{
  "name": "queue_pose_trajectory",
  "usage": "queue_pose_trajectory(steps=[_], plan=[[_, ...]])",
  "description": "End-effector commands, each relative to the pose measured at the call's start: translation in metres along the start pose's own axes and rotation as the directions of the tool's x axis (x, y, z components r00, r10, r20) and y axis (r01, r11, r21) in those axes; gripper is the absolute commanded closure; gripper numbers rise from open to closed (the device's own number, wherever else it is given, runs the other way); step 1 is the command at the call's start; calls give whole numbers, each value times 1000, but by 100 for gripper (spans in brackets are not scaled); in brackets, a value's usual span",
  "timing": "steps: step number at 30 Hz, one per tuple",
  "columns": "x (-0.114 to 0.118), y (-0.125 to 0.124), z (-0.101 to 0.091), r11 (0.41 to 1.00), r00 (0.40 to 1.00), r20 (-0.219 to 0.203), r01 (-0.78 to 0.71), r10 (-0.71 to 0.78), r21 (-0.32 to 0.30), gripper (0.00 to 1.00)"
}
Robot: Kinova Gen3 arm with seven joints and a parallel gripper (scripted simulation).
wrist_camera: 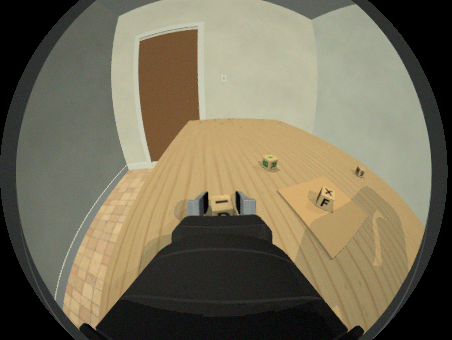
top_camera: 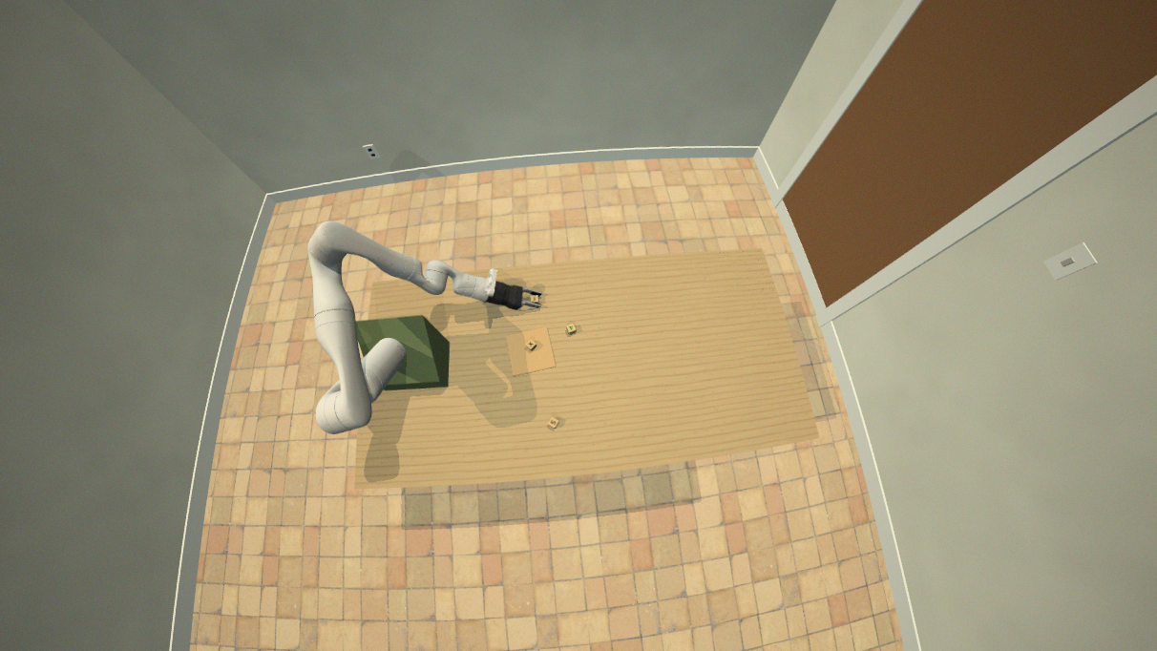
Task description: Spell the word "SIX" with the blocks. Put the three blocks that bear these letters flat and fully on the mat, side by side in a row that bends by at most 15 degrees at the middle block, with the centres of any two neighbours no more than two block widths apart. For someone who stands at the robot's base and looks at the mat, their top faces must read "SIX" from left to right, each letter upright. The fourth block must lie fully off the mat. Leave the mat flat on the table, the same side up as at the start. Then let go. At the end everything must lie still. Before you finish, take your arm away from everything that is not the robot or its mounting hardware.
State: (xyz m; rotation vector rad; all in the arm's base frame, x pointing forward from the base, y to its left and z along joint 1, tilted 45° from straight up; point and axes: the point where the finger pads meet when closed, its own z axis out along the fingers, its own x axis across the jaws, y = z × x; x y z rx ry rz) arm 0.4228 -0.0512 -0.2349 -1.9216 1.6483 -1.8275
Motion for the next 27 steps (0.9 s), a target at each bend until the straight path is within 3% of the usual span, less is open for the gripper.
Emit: queue_pose_trajectory(steps=[1,14,27], plan=[[-1,-2,-1,1000,1000,1,-1,1,1,21],[-1,-35,-22,1000,1000,1,-1,1,1,21],[-1,-43,-27,1000,1000,1,-1,1,0,21]])
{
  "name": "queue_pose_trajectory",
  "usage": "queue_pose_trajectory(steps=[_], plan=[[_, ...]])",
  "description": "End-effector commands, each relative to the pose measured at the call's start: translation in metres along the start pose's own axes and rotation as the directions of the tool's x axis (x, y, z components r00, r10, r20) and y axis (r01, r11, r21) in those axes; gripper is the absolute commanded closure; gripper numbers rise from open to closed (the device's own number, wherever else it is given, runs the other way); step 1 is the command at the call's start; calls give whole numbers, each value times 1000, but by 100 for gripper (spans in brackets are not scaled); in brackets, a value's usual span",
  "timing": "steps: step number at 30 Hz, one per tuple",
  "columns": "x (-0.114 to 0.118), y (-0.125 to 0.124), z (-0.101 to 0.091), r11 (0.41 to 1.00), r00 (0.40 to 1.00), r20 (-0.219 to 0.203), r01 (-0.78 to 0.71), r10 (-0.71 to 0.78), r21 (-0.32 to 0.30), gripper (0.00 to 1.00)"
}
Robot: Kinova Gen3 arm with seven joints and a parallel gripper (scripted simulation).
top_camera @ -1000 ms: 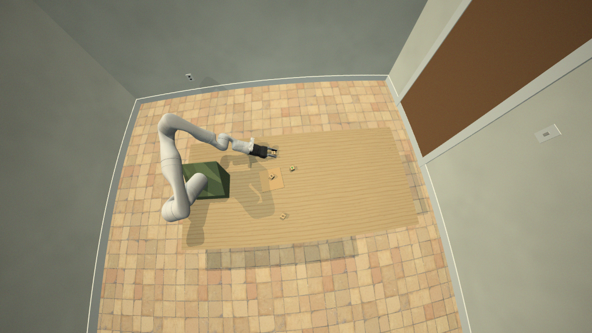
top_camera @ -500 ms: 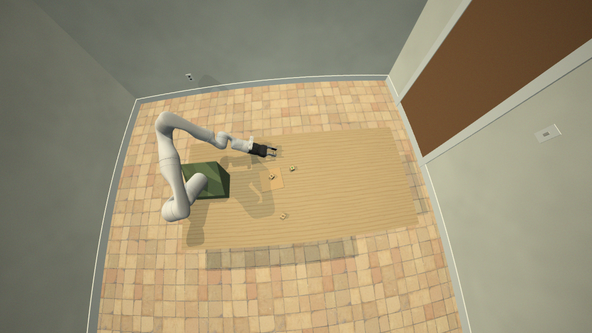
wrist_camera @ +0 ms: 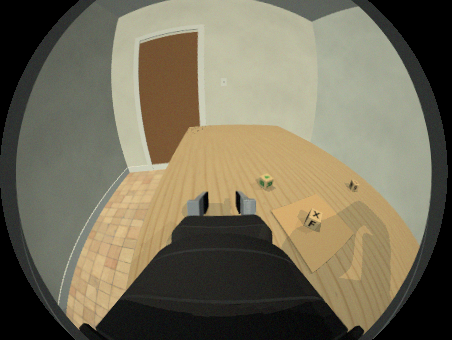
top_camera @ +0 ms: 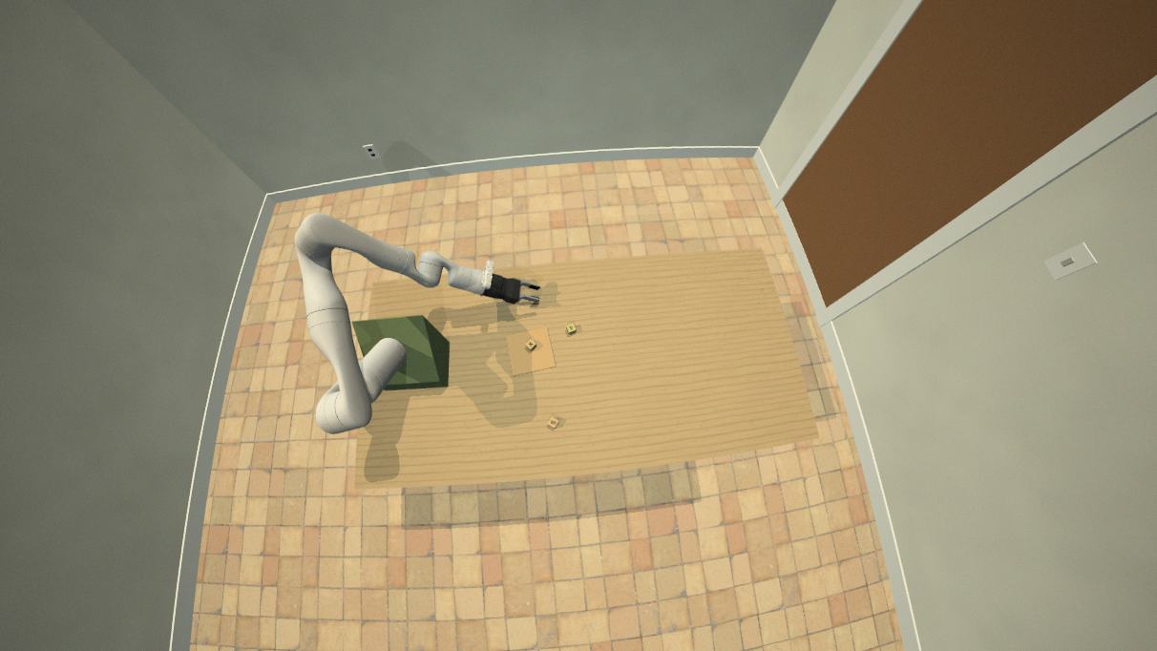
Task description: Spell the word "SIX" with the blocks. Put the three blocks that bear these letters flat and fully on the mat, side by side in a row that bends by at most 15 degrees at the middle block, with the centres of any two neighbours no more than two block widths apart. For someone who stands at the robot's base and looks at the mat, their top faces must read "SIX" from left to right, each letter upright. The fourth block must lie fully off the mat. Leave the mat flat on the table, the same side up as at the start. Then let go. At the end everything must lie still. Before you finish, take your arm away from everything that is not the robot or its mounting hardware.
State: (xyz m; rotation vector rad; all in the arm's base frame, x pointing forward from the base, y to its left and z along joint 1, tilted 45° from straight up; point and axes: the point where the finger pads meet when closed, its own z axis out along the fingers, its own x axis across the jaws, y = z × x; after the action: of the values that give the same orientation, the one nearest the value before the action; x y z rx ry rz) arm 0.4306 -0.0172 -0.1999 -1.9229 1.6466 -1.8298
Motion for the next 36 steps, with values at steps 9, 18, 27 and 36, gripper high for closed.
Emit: queue_pose_trajectory(steps=[9,18,27,36], plan=[[-1,-1,-2,999,1000,1,-2,2,-33,21],[0,-5,-3,986,1000,2,-2,2,-168,21],[0,-9,-5,953,1000,2,-2,3,-302,21],[-1,-14,-8,877,1000,1,-2,2,-480,21]])
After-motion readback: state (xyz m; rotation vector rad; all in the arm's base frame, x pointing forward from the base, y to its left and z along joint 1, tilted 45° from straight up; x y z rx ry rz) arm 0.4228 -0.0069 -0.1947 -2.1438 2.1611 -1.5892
